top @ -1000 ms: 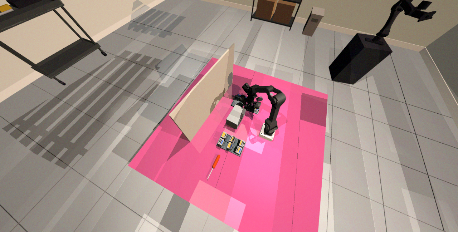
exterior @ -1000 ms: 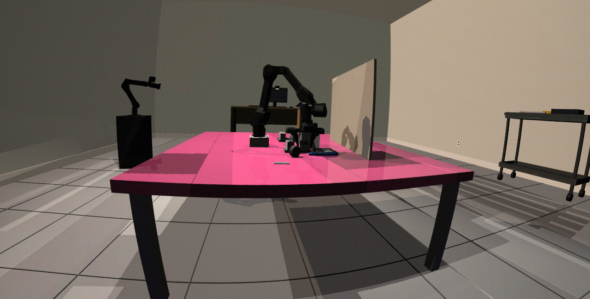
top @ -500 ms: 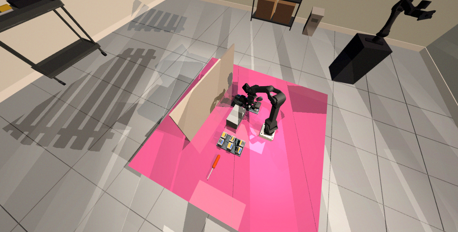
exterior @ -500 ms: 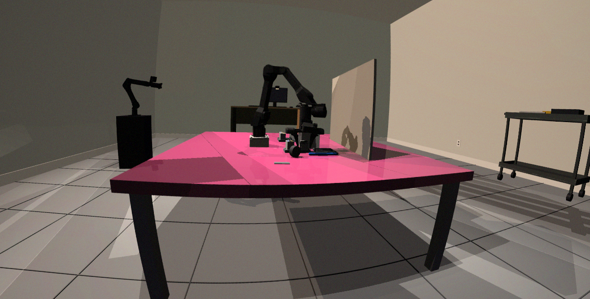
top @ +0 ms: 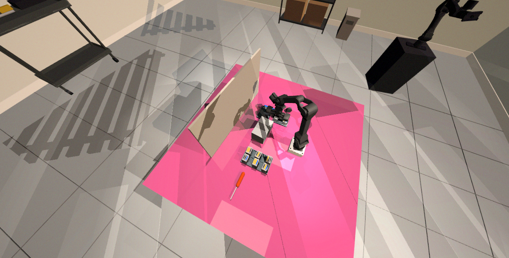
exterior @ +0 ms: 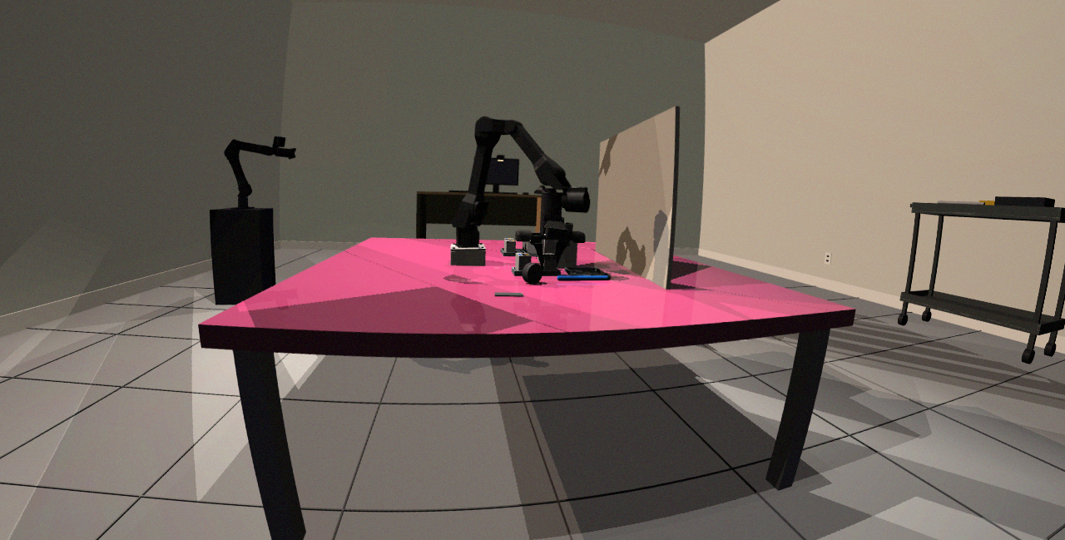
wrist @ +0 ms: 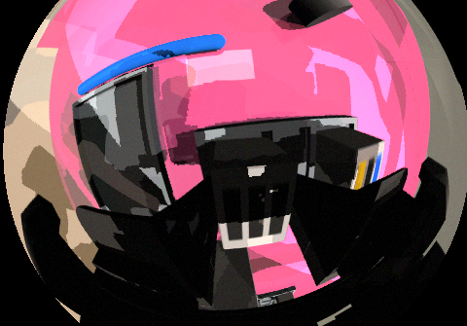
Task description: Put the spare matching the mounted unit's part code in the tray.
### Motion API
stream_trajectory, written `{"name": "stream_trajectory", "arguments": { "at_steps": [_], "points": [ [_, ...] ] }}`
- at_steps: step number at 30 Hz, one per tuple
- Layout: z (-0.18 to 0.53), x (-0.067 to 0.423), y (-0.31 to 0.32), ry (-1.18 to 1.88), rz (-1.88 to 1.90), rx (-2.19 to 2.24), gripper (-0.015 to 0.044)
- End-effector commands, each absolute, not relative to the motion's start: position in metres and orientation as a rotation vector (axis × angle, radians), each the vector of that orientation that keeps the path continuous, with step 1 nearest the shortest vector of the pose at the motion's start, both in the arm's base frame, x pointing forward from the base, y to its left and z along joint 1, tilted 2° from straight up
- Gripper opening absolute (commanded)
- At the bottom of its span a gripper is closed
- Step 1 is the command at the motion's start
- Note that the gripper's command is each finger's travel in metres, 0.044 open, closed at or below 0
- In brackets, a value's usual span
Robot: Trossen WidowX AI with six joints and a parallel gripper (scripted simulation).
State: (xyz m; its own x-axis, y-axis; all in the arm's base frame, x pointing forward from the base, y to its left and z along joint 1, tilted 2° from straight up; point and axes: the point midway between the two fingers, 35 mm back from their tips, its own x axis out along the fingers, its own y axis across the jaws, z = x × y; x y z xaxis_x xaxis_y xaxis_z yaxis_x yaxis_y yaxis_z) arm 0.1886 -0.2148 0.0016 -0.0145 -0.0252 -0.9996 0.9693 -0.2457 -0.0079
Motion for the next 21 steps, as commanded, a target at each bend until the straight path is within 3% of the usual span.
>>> {"name": "stream_trajectory", "arguments": {
  "at_steps": [1,9,21],
  "points": [
    [0.002,0.189,-0.215,1.070,-1.411,1.363,0.0000],
    [0.006,0.189,-0.215,1.070,-1.411,1.363,0.0000],
    [0.081,0.189,-0.213,1.070,-1.416,1.365,0.0000]
  ]
}}
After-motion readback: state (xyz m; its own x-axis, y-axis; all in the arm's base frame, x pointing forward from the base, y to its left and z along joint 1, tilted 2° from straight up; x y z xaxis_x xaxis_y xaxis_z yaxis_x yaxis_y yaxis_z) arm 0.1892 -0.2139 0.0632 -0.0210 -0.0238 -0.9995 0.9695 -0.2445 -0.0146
